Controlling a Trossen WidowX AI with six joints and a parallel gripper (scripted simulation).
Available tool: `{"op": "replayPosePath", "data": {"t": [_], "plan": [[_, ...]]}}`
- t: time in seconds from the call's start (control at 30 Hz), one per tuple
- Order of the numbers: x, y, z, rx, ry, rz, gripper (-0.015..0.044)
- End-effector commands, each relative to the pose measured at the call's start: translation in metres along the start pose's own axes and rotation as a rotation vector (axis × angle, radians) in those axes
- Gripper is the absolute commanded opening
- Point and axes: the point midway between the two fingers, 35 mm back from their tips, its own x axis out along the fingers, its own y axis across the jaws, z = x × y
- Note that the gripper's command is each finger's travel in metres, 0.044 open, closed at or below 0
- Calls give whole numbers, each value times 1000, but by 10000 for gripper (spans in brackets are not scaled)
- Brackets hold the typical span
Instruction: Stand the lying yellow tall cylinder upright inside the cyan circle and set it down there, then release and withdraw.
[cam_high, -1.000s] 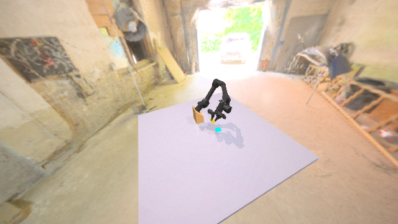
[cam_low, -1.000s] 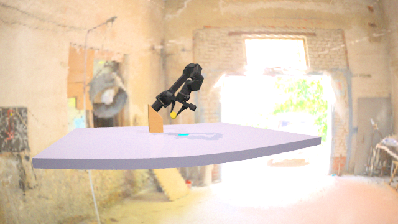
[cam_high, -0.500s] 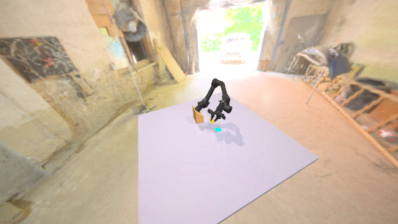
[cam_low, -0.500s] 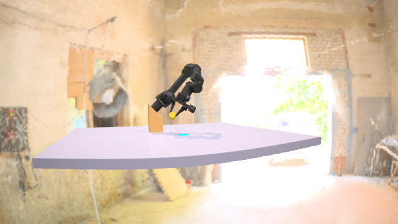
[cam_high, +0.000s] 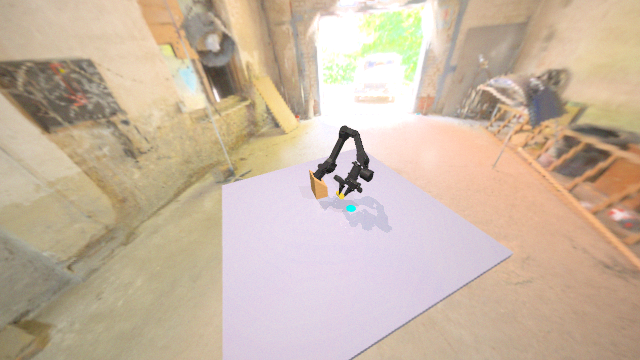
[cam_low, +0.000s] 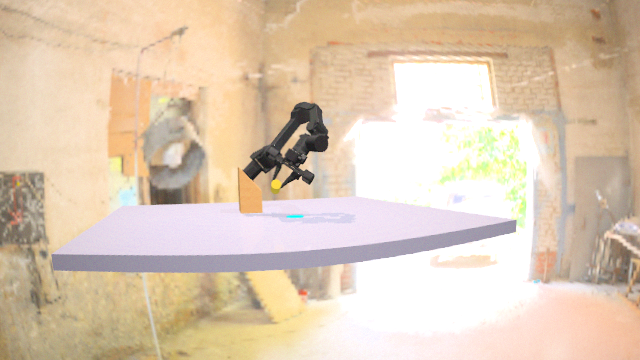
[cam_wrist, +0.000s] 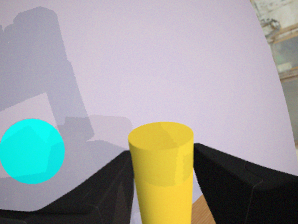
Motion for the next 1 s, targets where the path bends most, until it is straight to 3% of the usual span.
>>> {"op": "replayPosePath", "data": {"t": [0.0,0.97], "plan": [[0,-1,1,7,-28,-13,105],[1,0,4,30,-203,-67,105]]}}
